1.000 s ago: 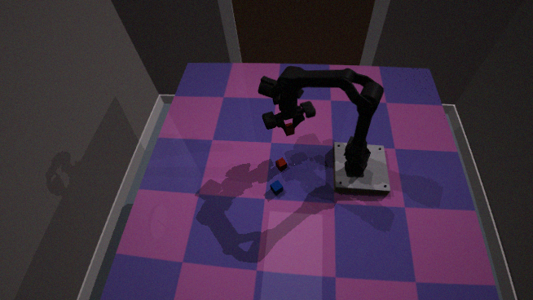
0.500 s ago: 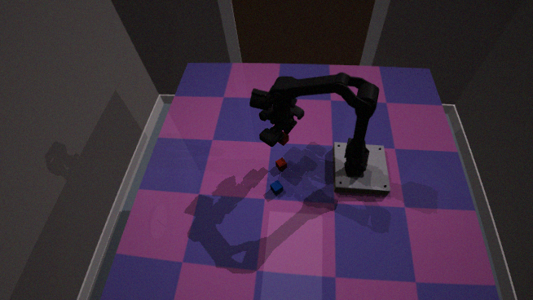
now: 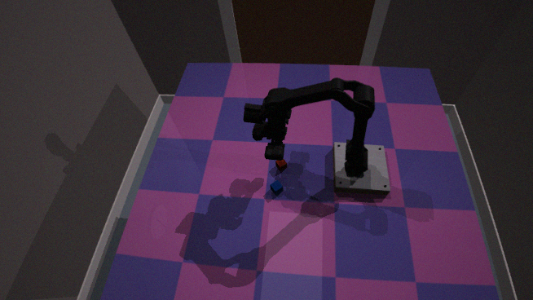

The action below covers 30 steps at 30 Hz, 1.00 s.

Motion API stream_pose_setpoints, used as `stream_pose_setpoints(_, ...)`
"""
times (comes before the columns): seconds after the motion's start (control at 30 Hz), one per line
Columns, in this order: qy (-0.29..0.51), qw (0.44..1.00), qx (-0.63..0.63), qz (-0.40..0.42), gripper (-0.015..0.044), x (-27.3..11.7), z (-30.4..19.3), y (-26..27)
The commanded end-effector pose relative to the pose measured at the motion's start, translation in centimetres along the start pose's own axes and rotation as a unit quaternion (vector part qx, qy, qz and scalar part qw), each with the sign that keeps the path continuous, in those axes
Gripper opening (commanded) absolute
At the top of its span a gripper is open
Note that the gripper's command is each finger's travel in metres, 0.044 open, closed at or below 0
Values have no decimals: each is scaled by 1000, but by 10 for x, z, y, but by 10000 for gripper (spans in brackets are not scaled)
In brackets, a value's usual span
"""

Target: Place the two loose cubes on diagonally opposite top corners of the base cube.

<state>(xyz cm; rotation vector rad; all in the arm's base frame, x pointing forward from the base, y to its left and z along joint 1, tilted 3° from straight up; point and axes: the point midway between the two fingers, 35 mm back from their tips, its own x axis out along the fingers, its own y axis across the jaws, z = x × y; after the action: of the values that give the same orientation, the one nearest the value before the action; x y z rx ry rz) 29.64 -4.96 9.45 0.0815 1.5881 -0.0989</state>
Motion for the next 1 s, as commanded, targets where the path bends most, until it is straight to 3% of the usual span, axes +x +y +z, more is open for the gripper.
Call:
stream_pose_setpoints(0.0,0,996,-84,3,105,3,2,15)
stream_pose_setpoints(0.47,-1,941,-339,5,105,11,4,60)
stream_pose_setpoints(0.97,-3,810,-587,7,105,19,-1,108)
